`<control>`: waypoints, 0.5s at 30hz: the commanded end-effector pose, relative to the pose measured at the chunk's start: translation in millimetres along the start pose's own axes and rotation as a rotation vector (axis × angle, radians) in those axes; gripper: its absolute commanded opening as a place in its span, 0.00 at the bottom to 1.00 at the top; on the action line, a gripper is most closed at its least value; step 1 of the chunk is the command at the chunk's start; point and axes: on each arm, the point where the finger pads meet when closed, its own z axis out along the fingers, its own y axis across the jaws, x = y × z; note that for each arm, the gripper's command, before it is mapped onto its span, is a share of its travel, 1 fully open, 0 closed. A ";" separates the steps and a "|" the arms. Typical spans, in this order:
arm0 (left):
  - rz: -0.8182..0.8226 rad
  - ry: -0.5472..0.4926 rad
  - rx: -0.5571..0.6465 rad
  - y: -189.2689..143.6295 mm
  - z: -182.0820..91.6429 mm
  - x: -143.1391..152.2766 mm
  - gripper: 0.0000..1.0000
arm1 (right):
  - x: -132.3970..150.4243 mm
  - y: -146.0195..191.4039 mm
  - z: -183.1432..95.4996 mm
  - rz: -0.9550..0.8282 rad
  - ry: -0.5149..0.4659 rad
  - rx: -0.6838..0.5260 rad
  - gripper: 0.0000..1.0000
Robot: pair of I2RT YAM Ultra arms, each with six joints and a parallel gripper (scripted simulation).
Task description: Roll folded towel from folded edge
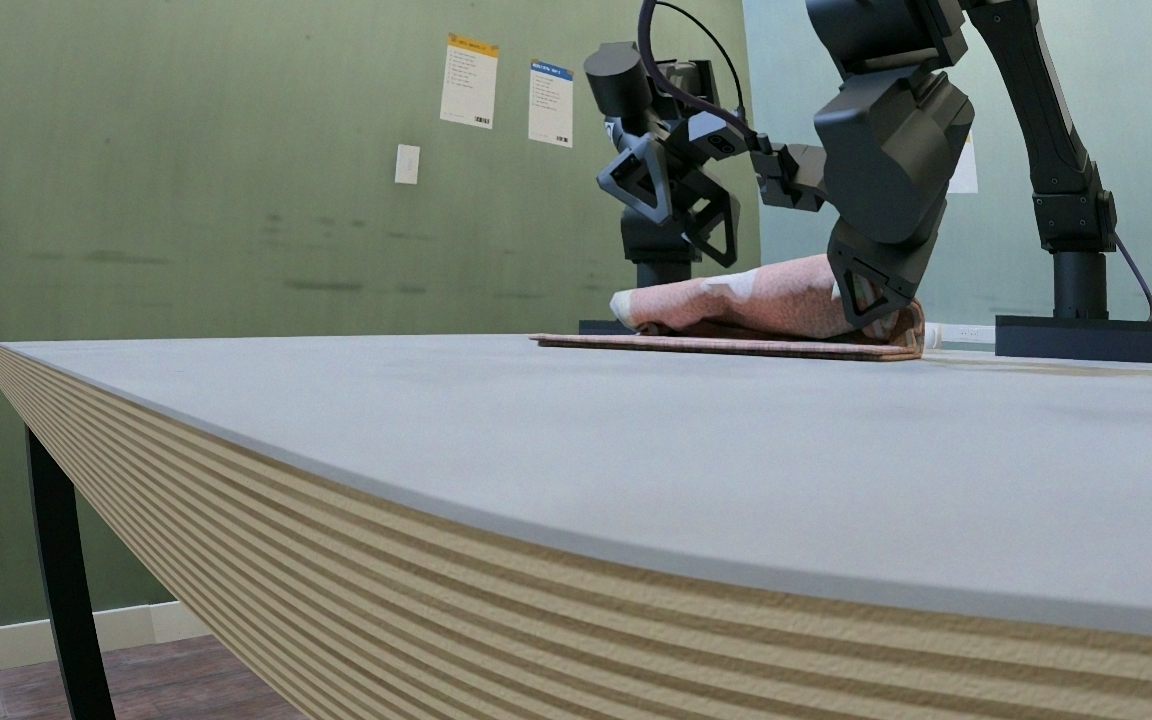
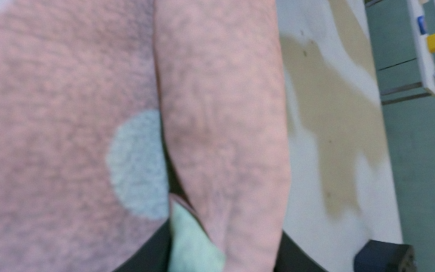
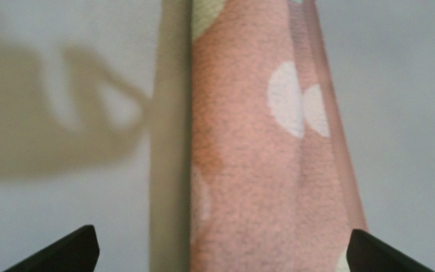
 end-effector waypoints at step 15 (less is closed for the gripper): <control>-0.022 -0.010 0.055 1.8 6.7 3.3 0.30 | 8.9 -22.3 9.9 -0.022 0.004 0.032 0.98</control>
